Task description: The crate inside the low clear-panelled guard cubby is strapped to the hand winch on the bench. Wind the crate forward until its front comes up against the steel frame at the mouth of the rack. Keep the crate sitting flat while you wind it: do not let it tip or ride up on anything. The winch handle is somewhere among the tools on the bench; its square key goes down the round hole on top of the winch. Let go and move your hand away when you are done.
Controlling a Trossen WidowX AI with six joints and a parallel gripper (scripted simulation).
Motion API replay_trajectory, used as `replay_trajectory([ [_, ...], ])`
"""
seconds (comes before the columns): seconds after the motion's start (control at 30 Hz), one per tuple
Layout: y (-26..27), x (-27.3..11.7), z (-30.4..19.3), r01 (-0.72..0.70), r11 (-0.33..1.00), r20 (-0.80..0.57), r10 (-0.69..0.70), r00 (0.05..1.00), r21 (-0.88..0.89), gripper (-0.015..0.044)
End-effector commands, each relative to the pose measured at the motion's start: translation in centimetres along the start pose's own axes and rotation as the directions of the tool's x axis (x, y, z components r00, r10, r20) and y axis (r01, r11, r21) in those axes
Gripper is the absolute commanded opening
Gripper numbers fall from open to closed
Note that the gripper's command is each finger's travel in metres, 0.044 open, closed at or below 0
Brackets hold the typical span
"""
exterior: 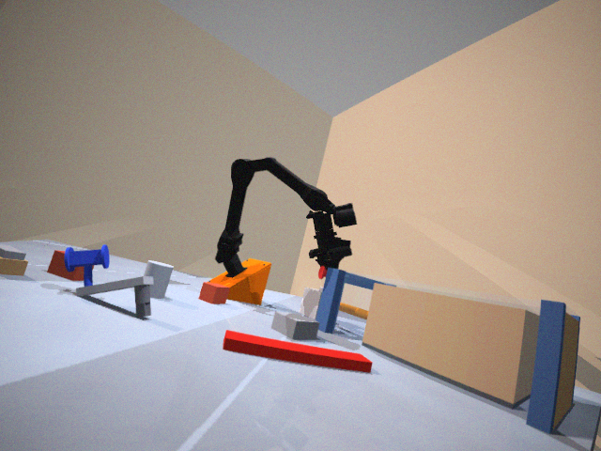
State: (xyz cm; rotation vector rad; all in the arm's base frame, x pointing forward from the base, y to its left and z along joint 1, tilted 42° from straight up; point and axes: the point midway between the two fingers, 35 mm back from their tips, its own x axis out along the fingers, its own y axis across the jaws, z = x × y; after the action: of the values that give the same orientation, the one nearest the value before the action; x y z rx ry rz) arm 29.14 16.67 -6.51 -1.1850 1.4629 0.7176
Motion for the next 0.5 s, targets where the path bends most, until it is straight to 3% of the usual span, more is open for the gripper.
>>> replay_trajectory([
  [0.0, -0.2, 0.6, 0.4, 0.002, 1.000, -0.007, -0.002, 1.000, -0.002, 0.0000],
  [0.47, -0.6, 1.4, 2.3, 0.003, 1.000, -0.005, -0.003, 1.000, -0.002, 0.0000],
])
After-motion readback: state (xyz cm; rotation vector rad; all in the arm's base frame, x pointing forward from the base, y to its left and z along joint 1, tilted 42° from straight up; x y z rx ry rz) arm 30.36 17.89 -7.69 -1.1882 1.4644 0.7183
